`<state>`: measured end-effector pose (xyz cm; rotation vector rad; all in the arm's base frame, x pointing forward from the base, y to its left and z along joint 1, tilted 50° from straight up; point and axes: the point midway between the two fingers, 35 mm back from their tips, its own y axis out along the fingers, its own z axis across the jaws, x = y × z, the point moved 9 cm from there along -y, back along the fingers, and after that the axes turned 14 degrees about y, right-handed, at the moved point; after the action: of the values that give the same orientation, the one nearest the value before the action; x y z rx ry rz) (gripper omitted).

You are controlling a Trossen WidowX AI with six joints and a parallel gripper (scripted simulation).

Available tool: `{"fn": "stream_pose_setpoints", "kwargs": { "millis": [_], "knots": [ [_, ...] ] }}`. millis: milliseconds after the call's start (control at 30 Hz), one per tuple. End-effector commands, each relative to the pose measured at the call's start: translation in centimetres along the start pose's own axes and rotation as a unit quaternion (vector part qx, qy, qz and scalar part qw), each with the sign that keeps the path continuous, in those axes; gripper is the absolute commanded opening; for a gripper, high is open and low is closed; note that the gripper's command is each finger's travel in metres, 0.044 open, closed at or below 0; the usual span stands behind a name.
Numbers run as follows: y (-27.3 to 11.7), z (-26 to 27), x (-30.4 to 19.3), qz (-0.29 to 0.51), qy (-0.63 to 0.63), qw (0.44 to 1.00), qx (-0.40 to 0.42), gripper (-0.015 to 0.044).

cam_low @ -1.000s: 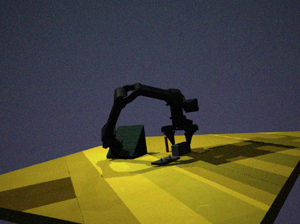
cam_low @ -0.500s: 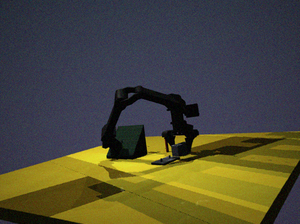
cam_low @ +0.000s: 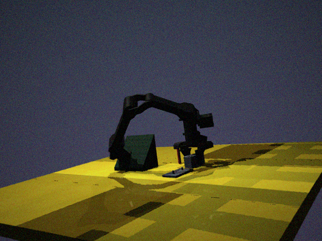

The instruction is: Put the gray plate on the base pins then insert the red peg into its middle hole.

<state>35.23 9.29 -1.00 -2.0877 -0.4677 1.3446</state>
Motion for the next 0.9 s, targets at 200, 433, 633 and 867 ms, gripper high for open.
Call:
{"fn": "stream_pose_setpoints", "kwargs": {
  "millis": [200, 433, 633, 867],
  "knots": [
    [0.1, 0.0, 0.0, 0.001, -0.002, 1.000, -0.002, 0.0078],
    [0.1, 0.0, 0.0, 0.001, -0.002, 1.000, -0.002, 0.0032],
    [-0.1, 0.2, 0.0, -0.004, 0.009, 1.000, 0.001, 0.0000],
    [-2.0, 0.1, 0.3, -0.011, 0.019, 1.000, 0.004, 0.0000]
  ]
}}
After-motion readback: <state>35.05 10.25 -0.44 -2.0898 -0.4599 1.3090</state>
